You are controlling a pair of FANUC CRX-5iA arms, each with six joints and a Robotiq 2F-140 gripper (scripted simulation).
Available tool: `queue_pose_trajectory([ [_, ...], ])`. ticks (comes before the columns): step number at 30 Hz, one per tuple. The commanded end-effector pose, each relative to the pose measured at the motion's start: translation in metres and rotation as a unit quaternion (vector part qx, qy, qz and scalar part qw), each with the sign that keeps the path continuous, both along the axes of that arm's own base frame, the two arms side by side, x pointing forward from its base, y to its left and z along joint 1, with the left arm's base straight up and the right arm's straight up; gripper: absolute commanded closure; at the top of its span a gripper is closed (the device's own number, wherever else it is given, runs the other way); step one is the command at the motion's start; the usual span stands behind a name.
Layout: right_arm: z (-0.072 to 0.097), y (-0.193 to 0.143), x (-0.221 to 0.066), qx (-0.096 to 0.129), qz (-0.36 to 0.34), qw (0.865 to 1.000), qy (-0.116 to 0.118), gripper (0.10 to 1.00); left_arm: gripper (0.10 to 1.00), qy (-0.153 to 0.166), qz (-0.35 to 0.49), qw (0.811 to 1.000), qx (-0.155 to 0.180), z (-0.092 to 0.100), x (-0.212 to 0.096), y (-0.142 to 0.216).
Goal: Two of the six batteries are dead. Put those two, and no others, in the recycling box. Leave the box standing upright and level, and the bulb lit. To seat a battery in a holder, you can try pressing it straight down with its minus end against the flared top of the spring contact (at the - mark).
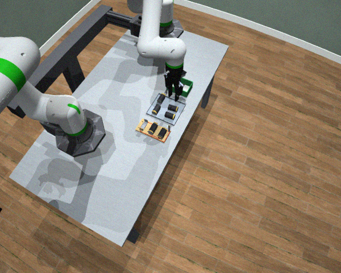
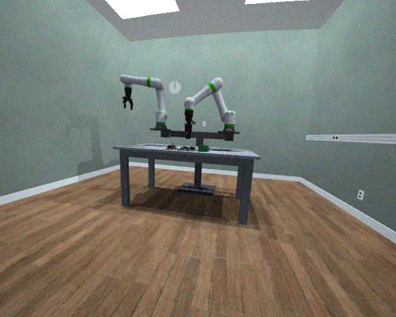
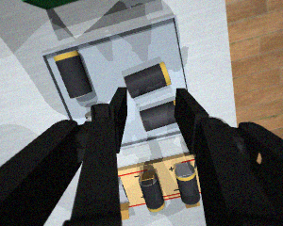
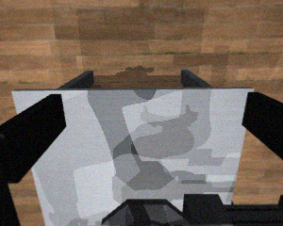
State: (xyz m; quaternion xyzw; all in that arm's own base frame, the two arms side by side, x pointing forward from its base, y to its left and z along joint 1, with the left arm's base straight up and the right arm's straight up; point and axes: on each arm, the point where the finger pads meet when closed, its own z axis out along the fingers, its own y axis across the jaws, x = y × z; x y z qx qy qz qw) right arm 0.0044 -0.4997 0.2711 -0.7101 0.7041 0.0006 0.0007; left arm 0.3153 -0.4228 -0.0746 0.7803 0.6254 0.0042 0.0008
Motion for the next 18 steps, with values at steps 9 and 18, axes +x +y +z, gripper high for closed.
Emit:
queue_pose_trajectory([
  [9, 0.0009, -0.0002, -0.0002, -0.001, 0.000, 1.000, 0.000, 0.098, 0.734, 0.003, -0.253, 0.967, -0.001, 0.0010, 0.0006, -0.0009],
  [18, 0.0009, -0.0002, -0.0002, -0.001, 0.000, 1.000, 0.000, 0.098, 0.734, 0.003, -0.451, 0.892, 0.000, 0.0010, 0.0006, -0.0009],
])
